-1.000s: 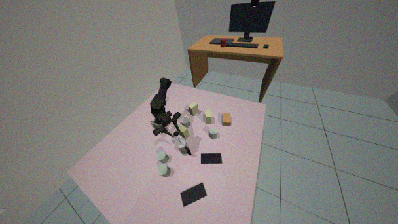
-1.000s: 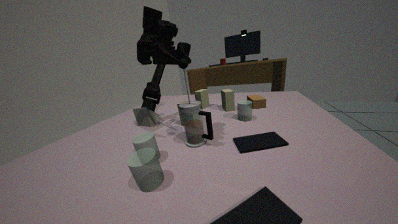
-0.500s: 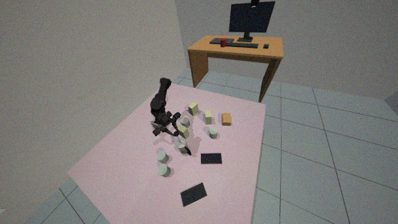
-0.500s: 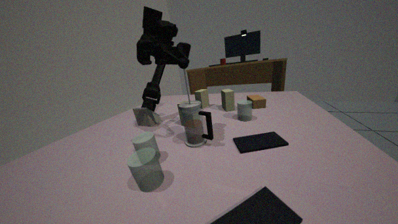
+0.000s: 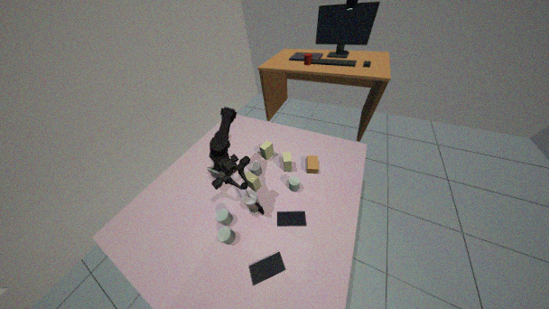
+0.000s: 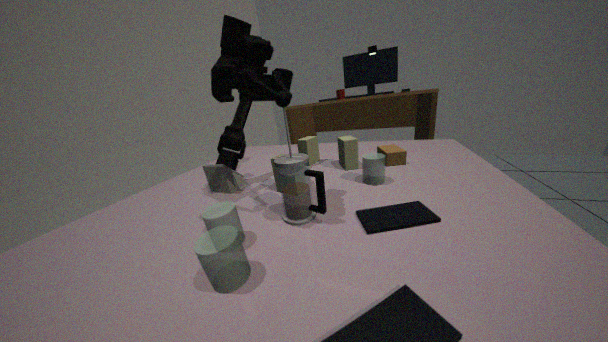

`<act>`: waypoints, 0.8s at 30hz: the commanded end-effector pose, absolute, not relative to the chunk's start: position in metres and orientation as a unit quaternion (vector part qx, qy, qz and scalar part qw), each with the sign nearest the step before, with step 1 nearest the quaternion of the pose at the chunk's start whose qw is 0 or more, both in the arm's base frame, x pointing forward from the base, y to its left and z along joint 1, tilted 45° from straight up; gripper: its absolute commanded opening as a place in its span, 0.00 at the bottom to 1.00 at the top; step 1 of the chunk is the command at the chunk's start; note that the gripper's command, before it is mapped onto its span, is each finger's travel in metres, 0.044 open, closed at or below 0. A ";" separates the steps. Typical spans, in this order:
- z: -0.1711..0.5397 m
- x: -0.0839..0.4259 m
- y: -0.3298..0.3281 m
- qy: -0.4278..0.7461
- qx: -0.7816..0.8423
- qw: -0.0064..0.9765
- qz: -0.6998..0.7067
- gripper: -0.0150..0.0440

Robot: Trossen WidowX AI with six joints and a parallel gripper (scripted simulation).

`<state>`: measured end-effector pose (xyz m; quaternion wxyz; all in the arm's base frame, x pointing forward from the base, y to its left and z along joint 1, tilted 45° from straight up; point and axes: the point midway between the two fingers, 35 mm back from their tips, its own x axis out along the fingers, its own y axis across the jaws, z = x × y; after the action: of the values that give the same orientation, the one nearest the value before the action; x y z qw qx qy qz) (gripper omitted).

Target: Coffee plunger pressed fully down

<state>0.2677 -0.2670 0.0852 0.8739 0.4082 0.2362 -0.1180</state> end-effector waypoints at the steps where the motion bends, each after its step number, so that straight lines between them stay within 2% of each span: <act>1: 0.067 0.270 -0.254 0.252 0.416 0.866 -0.114 0.46; 24: 0.039 0.279 -0.230 0.252 0.416 0.866 -0.114 0.46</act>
<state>0.2781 -0.2496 0.0622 0.8803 0.3982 0.2267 -0.1231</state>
